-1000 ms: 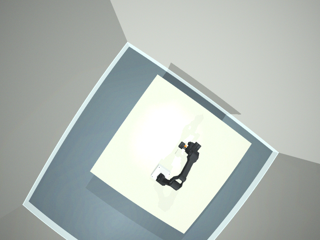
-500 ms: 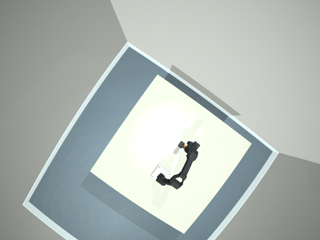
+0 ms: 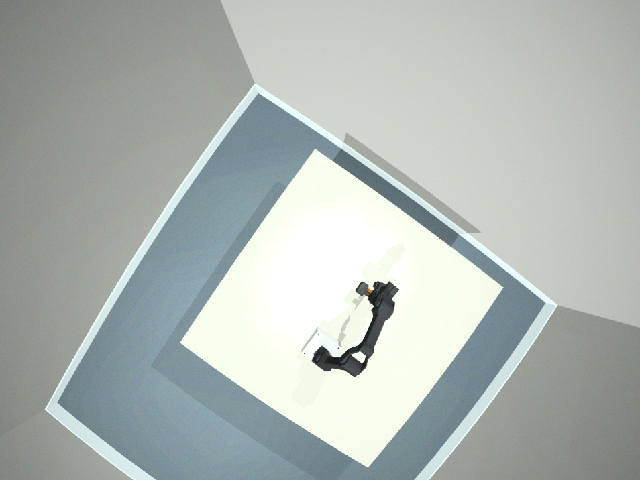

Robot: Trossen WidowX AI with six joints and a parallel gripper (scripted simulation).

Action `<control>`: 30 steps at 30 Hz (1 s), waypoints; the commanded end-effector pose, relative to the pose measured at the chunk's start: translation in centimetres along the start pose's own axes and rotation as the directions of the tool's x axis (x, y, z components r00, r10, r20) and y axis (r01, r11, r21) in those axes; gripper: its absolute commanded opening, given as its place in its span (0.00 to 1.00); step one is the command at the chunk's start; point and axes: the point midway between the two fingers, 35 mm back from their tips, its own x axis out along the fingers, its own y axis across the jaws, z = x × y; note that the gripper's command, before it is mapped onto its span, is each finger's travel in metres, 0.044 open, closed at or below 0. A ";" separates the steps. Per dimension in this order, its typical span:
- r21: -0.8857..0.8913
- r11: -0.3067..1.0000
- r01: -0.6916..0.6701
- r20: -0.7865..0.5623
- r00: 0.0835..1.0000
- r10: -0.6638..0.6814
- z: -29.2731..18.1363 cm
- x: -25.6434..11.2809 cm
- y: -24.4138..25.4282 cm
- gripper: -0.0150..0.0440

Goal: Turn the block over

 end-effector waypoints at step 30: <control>0.002 1.000 0.003 -0.019 1.000 -0.003 -0.5 1.9 0.0 0.33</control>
